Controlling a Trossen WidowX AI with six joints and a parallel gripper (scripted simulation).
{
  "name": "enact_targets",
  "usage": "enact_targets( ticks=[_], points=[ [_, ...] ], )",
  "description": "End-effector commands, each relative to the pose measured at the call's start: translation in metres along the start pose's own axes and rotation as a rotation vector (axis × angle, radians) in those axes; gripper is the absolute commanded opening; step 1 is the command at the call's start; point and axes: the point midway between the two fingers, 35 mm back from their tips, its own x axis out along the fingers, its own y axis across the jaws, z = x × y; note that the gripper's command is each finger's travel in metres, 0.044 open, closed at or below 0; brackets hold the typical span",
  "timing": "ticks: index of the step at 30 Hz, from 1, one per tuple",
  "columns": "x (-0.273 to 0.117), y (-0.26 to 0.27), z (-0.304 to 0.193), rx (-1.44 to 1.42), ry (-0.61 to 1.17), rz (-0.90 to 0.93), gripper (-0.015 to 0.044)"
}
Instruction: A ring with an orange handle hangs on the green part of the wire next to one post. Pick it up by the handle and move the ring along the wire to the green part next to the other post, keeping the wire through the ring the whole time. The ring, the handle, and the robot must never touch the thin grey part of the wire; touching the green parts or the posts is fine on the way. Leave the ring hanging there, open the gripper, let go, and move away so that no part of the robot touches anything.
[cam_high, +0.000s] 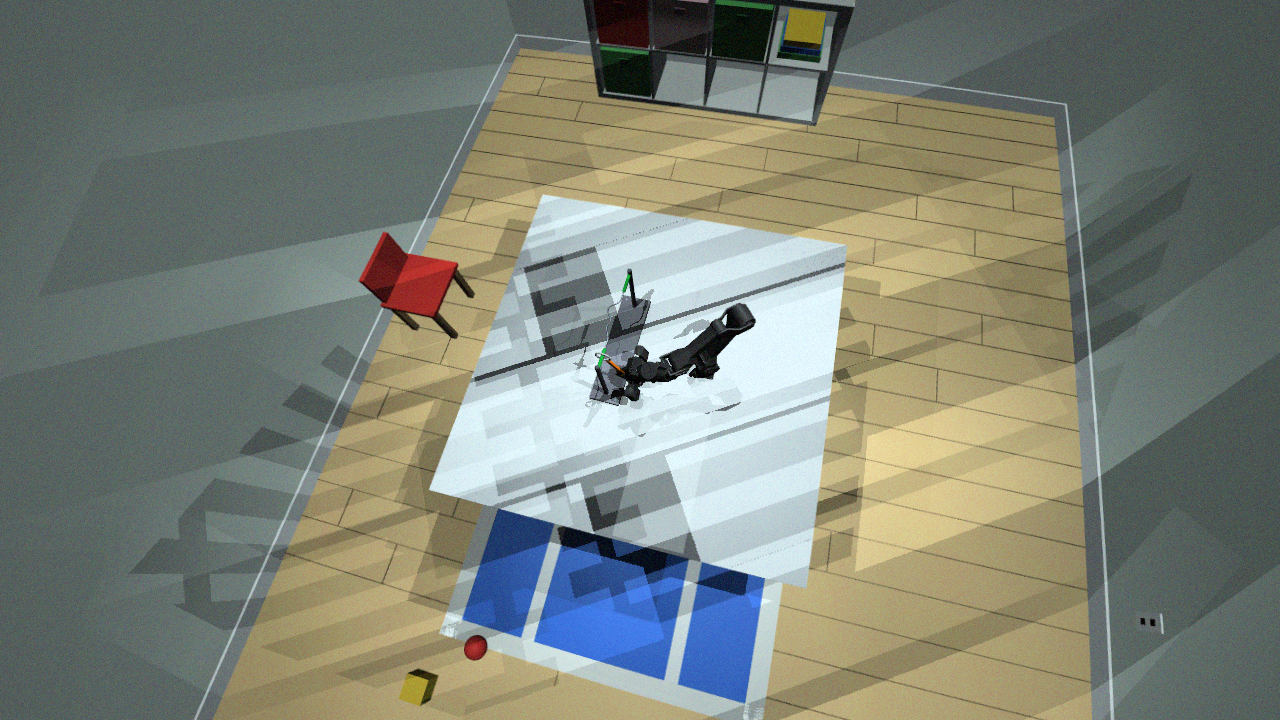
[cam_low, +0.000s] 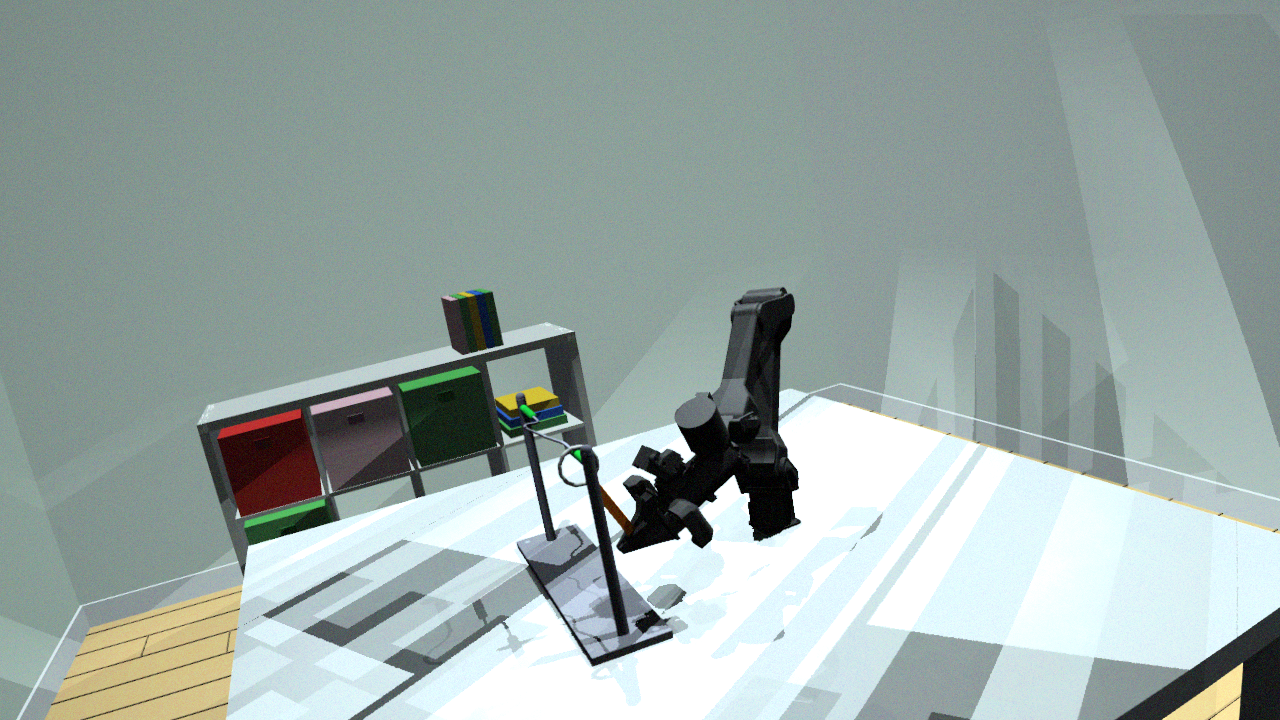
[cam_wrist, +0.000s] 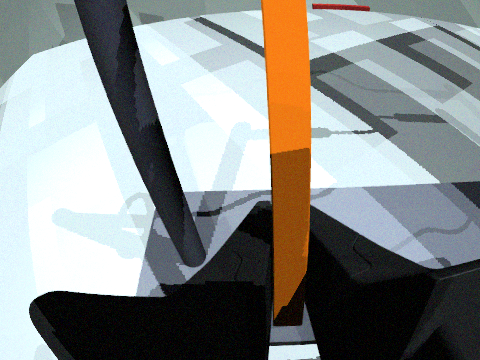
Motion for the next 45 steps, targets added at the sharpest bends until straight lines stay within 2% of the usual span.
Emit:
enact_targets(
  ticks=[1,6,18,37,45],
  points=[
    [0.000,-0.001,-0.001,0.004,-0.001,-0.005,-0.0150],
    [0.000,-0.001,-0.001,0.004,-0.001,-0.005,-0.0150],
    [-0.001,0.000,0.000,0.000,0.001,0.000,0.0160],
    [-0.049,0.000,-0.001,0.005,0.004,-0.005,0.0160],
    [-0.050,-0.001,-0.001,0.005,0.004,-0.005,0.0160]
  ],
)
